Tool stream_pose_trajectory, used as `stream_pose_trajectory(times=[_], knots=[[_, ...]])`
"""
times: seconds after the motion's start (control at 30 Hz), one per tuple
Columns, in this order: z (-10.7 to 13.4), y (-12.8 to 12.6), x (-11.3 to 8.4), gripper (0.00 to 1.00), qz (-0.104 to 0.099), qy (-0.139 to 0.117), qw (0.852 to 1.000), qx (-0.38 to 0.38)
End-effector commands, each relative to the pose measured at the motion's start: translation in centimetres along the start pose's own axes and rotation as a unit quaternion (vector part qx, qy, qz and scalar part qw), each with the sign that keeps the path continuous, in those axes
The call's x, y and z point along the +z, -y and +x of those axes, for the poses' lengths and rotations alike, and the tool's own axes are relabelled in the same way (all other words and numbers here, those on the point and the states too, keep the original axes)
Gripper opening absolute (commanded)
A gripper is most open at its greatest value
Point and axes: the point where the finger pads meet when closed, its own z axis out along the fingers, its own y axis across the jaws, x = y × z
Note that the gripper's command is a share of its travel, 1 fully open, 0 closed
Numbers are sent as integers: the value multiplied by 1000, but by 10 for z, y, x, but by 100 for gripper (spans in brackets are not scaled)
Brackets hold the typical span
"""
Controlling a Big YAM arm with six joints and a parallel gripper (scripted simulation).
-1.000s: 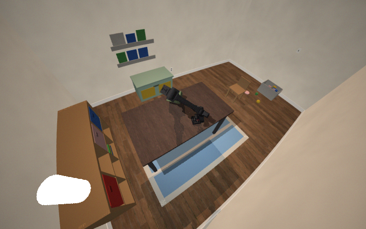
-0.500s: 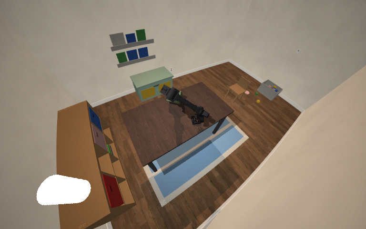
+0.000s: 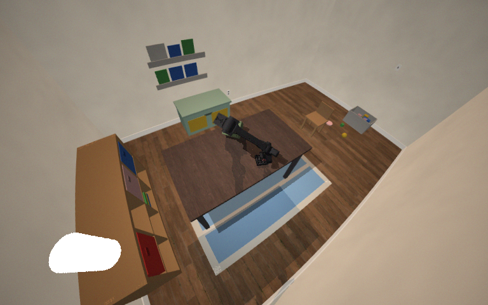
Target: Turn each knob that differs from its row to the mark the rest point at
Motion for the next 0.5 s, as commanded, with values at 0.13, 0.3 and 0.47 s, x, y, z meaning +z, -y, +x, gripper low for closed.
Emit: stream_pose_trajectory(times=[0.13, 0.3, 0.47], knots=[[-23, -8, 6, 18, -7, 8, 1000, 17], [-22, -7, 10, 18, -6, 8, 1000, 16], [-22, -7, 14, 18, -6, 8, 1000, 16]])
